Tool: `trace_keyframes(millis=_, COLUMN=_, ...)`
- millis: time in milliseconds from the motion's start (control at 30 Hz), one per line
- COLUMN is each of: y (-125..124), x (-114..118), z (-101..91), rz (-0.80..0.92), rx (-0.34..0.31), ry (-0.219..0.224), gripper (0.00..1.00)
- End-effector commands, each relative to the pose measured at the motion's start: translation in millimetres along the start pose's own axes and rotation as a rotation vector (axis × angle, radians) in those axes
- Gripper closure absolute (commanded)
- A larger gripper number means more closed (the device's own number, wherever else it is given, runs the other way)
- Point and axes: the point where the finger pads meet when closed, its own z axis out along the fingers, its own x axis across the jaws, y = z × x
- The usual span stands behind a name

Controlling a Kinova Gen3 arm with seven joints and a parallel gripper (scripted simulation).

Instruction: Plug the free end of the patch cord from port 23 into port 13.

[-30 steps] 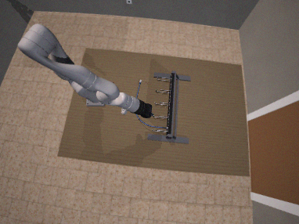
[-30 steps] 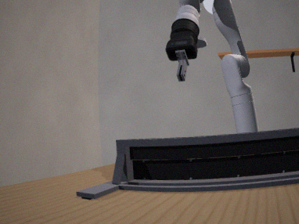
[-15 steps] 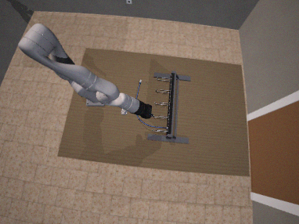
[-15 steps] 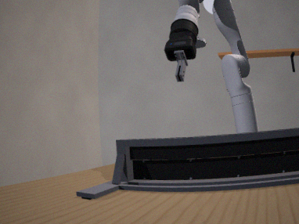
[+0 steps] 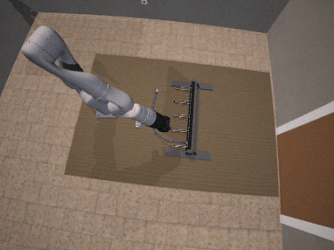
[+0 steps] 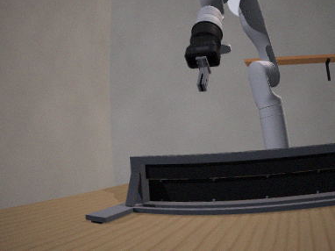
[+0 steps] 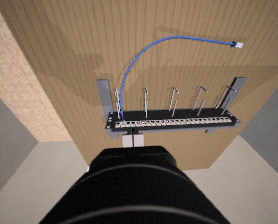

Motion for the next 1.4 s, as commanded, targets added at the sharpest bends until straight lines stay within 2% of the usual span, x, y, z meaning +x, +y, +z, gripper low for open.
trace_keyframes(millis=0, y=-0.4, x=-1.9, z=0.6, rz=0.002, rx=0.001, ry=-0.004, gripper=1.0)
trace_keyframes(millis=900, y=-0.4, x=-2.0, z=14.5, rz=0.002, rx=0.001, ry=-0.004, gripper=1.0)
trace_keyframes(millis=1367, y=-0.4, x=-2.1, z=35.8, rz=0.002, rx=0.001, ry=-0.004, gripper=1.0)
